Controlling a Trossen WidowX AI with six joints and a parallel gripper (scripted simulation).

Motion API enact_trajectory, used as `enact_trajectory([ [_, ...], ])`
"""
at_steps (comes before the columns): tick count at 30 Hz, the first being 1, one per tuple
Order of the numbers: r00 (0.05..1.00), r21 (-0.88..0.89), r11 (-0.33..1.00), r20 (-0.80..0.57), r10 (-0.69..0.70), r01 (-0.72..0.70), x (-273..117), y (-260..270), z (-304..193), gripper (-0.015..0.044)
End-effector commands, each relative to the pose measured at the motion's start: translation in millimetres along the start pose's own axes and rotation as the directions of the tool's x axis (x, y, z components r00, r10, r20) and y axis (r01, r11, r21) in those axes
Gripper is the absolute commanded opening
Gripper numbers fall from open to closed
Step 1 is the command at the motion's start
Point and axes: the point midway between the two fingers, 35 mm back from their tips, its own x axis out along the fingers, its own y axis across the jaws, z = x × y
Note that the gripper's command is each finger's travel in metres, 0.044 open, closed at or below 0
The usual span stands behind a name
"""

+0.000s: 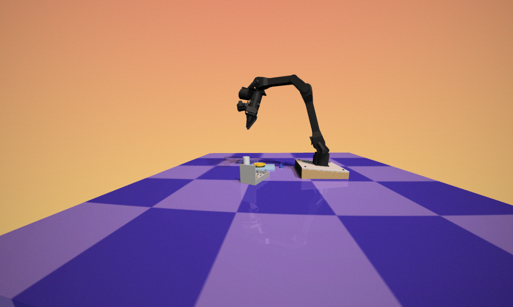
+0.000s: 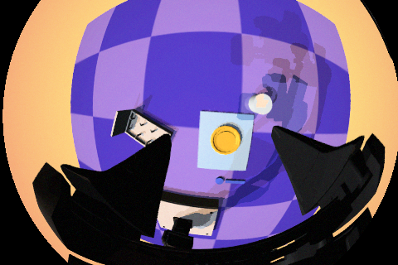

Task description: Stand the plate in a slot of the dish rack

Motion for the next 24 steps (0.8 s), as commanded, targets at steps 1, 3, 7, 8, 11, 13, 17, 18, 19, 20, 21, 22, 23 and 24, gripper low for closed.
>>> enact_trajectory([
  [1,0.990,0.064,0.997,-0.134,-0.043,0.051,15,-5,-24,0.0400],
  [3,0.980,0.085,0.993,-0.188,-0.064,0.081,19,-7,-34,0.0400],
  [7,0.951,0.114,0.983,-0.290,-0.106,0.144,25,-10,-54,0.0400],
  [8,0.947,0.116,0.982,-0.302,-0.111,0.152,25,-11,-56,0.0400],
  [11,0.945,0.117,0.981,-0.306,-0.113,0.155,25,-11,-57,0.0400],
  [13,0.945,0.117,0.981,-0.306,-0.113,0.155,25,-11,-57,0.0400],
  [17,0.945,0.117,0.981,-0.306,-0.113,0.155,32,-12,-58,0.0400],
  [18,0.945,0.117,0.981,-0.306,-0.113,0.155,41,-13,-60,0.0400],
  [19,0.945,0.117,0.981,-0.306,-0.113,0.155,52,-14,-63,0.0400],
  [20,0.945,0.117,0.981,-0.306,-0.113,0.155,63,-15,-66,0.0400],
  [21,0.945,0.117,0.981,-0.306,-0.113,0.155,74,-16,-70,0.0400],
  [22,0.945,0.117,0.981,-0.306,-0.113,0.155,85,-16,-75,0.0400],
  [23,0.945,0.117,0.981,-0.306,-0.113,0.155,96,-17,-79,0.0400],
  [24,0.945,0.117,0.981,-0.306,-0.113,0.155,107,-17,-85,0.0400],
])
